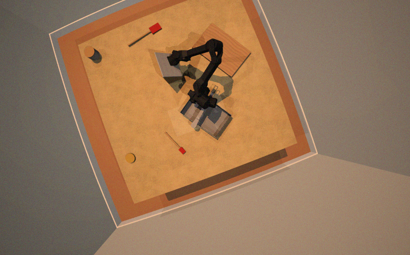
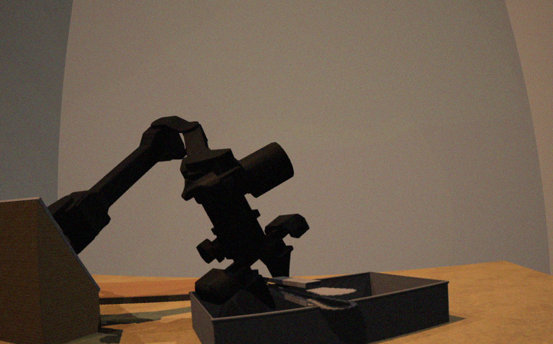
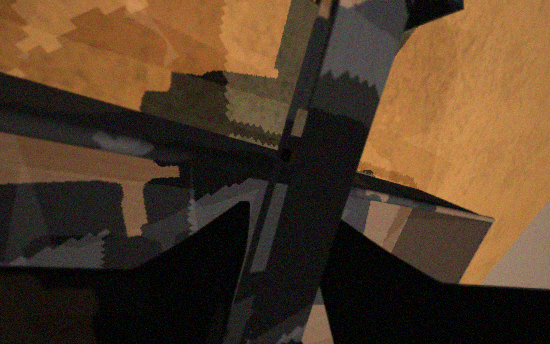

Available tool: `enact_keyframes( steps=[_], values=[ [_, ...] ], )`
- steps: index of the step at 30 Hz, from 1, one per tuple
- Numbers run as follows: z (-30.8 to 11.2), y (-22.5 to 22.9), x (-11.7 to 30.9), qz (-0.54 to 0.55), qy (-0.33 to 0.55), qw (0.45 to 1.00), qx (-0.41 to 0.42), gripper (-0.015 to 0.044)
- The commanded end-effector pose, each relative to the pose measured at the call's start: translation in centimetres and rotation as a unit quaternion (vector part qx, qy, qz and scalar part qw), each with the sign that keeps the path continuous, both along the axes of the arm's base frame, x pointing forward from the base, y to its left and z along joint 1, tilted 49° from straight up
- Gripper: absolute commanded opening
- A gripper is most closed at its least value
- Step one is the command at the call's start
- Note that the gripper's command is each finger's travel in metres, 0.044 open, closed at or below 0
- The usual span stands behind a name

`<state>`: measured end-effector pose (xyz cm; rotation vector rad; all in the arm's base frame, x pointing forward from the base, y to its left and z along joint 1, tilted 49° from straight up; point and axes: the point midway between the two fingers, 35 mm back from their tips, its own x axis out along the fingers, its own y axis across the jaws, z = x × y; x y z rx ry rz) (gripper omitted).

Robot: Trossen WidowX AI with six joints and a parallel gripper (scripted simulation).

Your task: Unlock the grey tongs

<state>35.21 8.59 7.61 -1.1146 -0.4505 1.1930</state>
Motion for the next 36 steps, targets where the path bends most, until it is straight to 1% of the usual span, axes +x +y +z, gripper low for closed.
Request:
enact_keyframes(
  steps=[1, 12, 19, 24, 29, 36],
  values=[
    [0.0, 0.0, 0.0, 0.001, -0.003, 1.000, -0.001, 0.0107],
    [0.0, 0.0, 0.0, 0.001, -0.003, 1.000, -0.001, 0.0033],
    [0.2, -0.3, 0.1, 0.001, -0.002, 1.000, -0.002, -0.0150],
    [1.5, -2.6, 0.2, 0.002, 0.002, 1.000, -0.008, -0.0150],
    [4.5, -5.4, -0.4, -0.001, 0.002, 1.000, -0.002, -0.0150],
    [5.0, -5.8, -0.5, -0.002, 0.002, 1.000, 0.000, -0.0150]
  ],
)
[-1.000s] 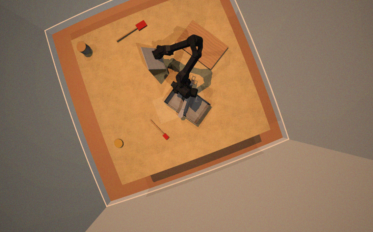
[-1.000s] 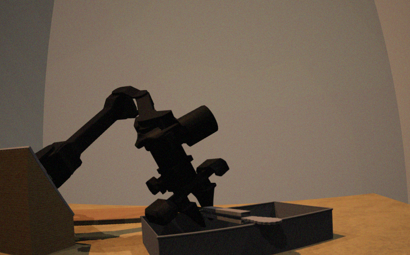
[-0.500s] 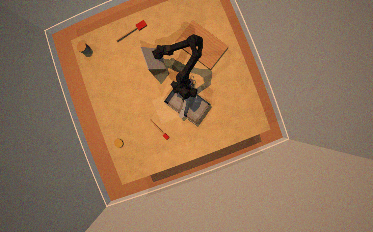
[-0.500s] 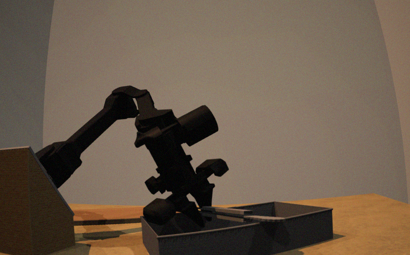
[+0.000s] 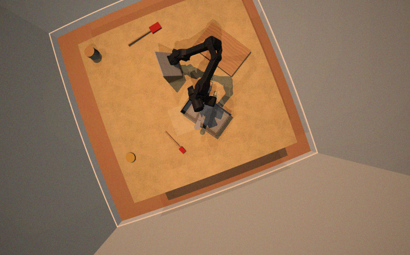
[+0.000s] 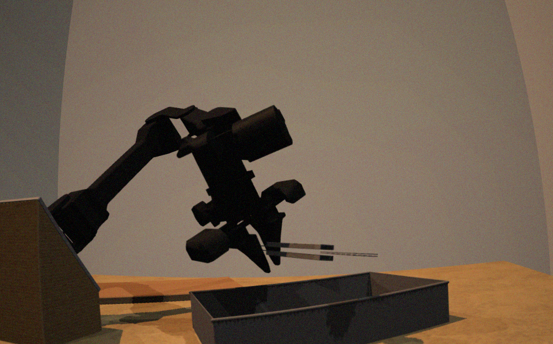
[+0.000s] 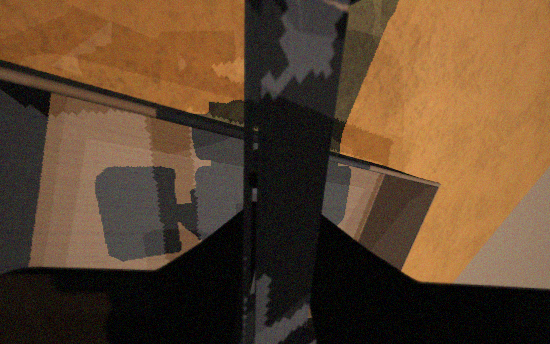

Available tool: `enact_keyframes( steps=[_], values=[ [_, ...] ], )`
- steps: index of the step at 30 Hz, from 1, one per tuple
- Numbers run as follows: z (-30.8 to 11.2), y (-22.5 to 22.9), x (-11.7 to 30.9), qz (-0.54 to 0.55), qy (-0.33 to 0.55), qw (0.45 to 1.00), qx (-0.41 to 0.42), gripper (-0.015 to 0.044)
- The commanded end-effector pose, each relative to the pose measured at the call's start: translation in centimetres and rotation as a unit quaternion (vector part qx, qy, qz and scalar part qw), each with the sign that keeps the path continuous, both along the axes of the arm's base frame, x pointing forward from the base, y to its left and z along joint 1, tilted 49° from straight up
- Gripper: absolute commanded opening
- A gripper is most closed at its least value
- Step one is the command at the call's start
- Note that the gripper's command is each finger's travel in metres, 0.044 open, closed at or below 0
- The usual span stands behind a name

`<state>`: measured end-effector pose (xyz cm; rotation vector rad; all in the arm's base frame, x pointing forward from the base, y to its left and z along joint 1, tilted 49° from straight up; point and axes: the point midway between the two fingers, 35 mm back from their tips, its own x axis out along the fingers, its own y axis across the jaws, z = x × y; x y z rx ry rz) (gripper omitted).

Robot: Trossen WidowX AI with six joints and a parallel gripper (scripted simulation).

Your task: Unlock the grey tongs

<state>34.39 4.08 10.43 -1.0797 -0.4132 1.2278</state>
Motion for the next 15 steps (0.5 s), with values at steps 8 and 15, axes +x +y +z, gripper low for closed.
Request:
enact_keyframes(
  steps=[8, 15],
  values=[
    [2.22, -1.29, 0.30, -0.006, -0.026, 1.000, 0.000, -0.0150],
    [2.11, -1.23, 0.56, -0.003, -0.006, 1.000, -0.013, -0.0150]
  ],
)
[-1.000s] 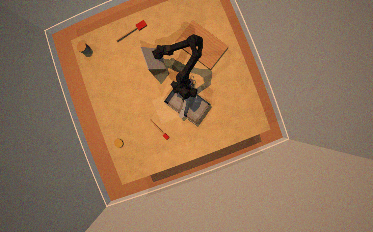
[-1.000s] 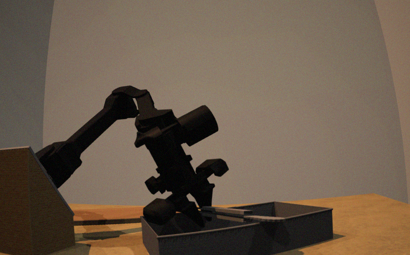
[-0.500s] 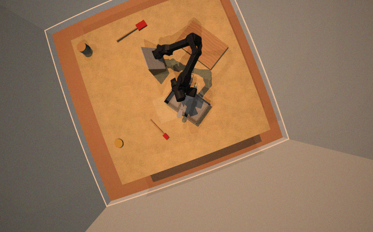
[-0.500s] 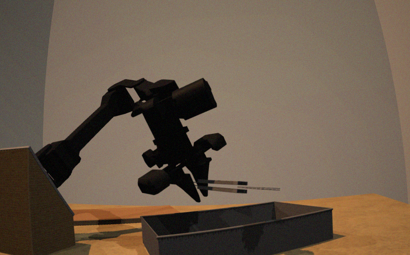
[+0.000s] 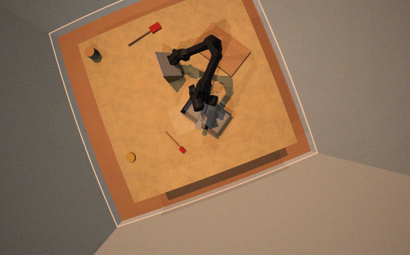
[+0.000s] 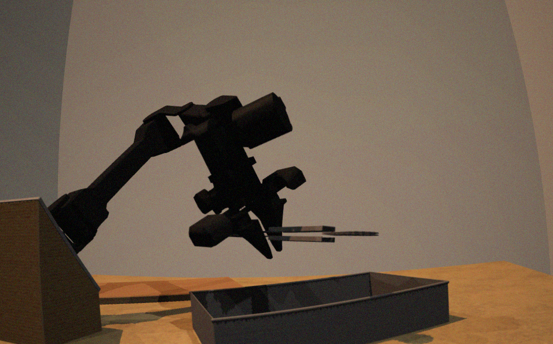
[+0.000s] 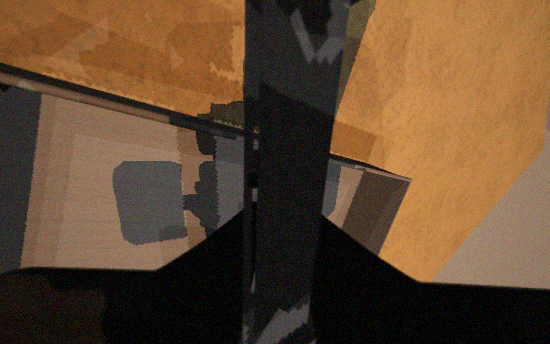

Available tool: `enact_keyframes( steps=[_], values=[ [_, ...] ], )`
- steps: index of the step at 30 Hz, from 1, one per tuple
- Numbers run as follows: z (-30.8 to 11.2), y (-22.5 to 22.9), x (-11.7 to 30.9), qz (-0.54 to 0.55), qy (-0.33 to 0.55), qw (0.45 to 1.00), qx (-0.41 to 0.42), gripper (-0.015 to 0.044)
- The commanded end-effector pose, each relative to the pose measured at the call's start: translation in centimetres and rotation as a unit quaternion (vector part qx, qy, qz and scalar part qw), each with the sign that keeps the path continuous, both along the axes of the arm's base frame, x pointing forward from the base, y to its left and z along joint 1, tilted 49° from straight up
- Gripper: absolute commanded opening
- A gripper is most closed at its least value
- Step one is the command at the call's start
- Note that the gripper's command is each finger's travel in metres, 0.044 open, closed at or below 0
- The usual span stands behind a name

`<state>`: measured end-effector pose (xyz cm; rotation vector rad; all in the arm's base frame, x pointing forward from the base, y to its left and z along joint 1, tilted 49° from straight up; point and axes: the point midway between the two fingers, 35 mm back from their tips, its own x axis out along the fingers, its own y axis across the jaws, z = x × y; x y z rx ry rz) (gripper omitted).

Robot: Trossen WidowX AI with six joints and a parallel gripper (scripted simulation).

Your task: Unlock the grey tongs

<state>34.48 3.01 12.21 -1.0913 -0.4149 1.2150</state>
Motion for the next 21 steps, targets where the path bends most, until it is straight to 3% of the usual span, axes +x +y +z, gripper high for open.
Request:
enact_keyframes(
  steps=[1, 21],
  values=[
    [0.28, -0.14, 0.56, 0.002, 0.008, 1.000, -0.016, -0.0150],
    [0.14, 0.23, 0.89, 0.038, 0.166, 0.976, -0.134, -0.0150]
  ],
)
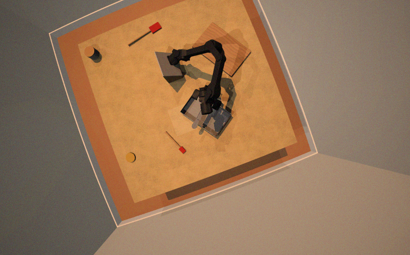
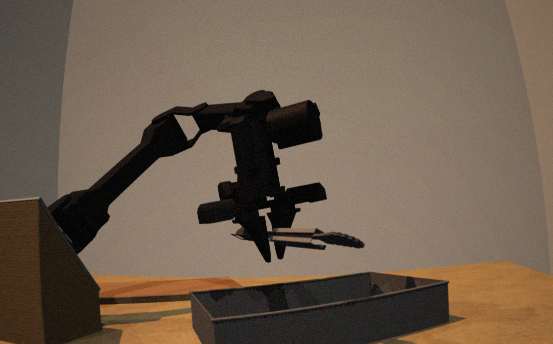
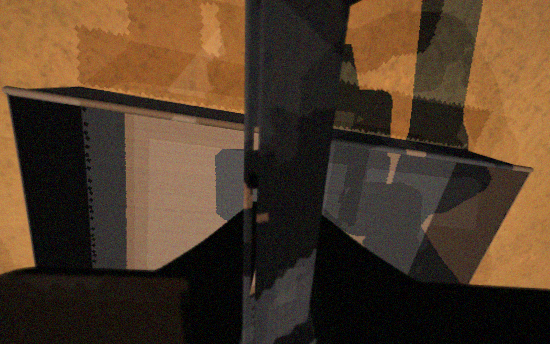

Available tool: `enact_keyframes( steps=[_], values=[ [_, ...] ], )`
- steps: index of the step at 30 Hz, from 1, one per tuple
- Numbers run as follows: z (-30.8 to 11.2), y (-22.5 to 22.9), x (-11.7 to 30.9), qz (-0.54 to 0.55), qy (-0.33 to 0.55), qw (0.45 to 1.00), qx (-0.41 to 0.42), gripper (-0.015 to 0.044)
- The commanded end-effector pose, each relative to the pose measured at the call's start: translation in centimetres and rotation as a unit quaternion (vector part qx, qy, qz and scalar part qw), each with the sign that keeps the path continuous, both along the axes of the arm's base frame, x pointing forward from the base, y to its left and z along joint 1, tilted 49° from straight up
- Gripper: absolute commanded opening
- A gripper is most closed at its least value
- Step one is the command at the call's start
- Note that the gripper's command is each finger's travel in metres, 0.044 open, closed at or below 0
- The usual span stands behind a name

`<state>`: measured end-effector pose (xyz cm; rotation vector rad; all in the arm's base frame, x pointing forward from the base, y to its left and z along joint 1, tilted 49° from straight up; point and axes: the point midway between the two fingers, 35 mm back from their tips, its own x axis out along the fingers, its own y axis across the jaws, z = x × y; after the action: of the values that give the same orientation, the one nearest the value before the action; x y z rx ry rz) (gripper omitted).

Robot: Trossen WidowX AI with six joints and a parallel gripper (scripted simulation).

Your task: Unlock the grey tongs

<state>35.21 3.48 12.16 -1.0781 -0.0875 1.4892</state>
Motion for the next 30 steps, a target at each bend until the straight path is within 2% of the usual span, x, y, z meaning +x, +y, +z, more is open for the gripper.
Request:
enact_keyframes(
  steps=[1, 6, 17, 30],
  values=[
    [0.2, -0.2, 0.1, 0.006, 0.027, 0.999, -0.025, -0.0150],
    [0.4, -0.2, -0.2, 0.018, 0.060, 0.997, -0.052, -0.0150],
    [0.7, 0.2, -0.6, 0.016, 0.067, 0.996, -0.049, -0.0150],
    [7.3, 3.0, -3.7, -0.074, 0.166, 0.983, -0.037, -0.0150]
  ],
)
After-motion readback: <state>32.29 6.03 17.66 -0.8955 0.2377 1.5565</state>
